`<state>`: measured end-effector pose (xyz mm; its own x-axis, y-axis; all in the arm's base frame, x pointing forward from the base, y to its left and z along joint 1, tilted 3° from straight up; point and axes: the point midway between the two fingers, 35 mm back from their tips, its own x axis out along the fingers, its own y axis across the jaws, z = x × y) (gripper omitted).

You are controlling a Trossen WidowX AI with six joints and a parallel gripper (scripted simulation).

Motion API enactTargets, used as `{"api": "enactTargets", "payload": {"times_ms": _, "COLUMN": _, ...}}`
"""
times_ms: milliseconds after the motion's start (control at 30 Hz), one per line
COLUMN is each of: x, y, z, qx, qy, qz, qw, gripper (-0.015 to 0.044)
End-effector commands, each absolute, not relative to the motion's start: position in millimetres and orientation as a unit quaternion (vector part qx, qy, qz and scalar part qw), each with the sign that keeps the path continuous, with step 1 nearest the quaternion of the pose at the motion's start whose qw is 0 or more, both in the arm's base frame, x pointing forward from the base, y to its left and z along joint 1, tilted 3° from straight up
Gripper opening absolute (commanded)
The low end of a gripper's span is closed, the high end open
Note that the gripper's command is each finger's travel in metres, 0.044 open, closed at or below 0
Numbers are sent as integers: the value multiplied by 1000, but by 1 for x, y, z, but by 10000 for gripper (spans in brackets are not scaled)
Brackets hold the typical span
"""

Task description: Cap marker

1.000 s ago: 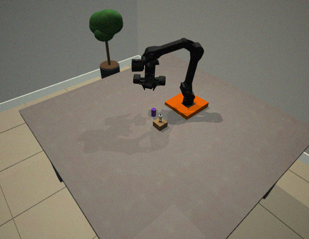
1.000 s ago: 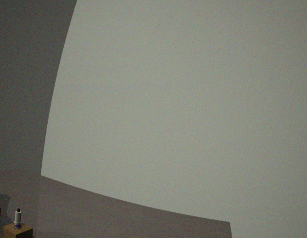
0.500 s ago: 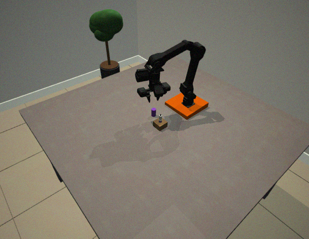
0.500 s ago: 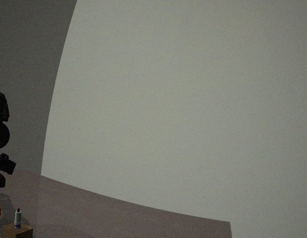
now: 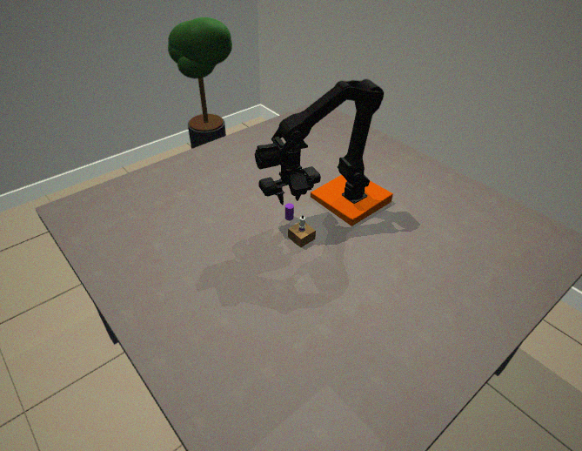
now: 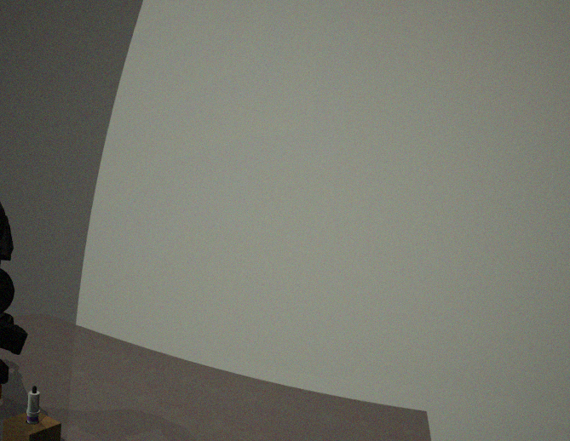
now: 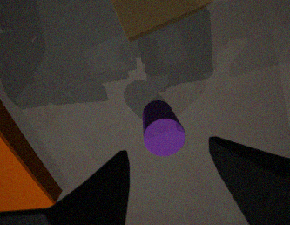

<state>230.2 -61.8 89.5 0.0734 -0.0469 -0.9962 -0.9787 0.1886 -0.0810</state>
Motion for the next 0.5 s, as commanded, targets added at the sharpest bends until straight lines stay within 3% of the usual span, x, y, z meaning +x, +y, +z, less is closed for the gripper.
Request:
{"api": "enactTargets", "payload": {"times_ms": 0, "x": 231, "y": -62, "z": 83, "qx": -479, "qy": 534, "qz": 424, "qw": 553, "gripper": 245}}
{"api": "enactTargets", "payload": {"times_ms": 467, "x": 233, "y": -63, "z": 60, "qx": -479, "qy": 534, "qz": 424, "qw": 553, "gripper": 245}}
